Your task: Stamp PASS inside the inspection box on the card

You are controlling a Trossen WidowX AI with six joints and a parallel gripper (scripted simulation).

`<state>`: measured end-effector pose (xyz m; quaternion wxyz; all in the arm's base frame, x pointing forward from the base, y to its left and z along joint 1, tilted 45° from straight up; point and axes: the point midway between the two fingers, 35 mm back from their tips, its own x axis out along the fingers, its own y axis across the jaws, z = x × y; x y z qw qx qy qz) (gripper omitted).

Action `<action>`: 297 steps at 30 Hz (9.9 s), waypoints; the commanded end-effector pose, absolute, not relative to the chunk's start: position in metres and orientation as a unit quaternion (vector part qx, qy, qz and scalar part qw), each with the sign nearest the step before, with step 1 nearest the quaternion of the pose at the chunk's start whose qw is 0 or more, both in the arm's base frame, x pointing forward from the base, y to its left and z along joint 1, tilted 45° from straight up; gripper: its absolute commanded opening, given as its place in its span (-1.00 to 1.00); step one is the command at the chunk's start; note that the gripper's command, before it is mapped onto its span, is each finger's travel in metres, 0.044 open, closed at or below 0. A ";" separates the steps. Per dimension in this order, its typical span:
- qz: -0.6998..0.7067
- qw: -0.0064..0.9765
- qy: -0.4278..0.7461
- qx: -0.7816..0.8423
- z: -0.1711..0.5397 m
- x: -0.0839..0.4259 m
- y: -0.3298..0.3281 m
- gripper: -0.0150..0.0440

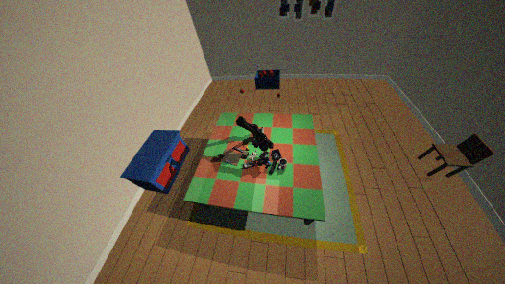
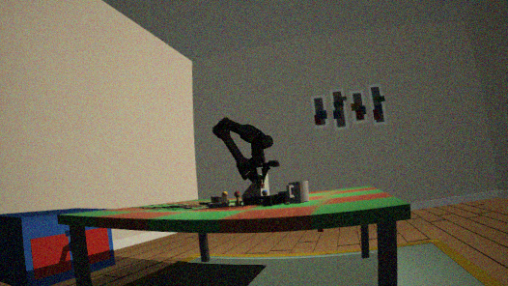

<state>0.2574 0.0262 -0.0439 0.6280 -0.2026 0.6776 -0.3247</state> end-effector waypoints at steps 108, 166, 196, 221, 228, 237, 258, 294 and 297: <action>-0.330 0.628 0.677 -0.199 -0.084 0.248 -0.012 -0.49; -0.330 0.628 0.677 -0.199 -0.086 0.247 -0.014 -0.49; -0.330 0.628 0.677 -0.198 -0.079 0.249 -0.007 -0.49; -0.329 0.628 0.677 -0.198 -0.053 0.255 0.019 -0.49; -0.329 0.628 0.677 -0.198 -0.044 0.256 0.027 -0.49; -0.400 0.647 0.637 -0.126 -0.029 0.264 0.013 -0.49; -0.597 0.653 0.453 0.109 0.021 0.280 -0.042 -0.49; -0.683 0.616 0.310 0.240 0.043 0.278 -0.085 -0.49; -0.683 0.616 0.310 0.239 0.042 0.278 -0.086 -0.49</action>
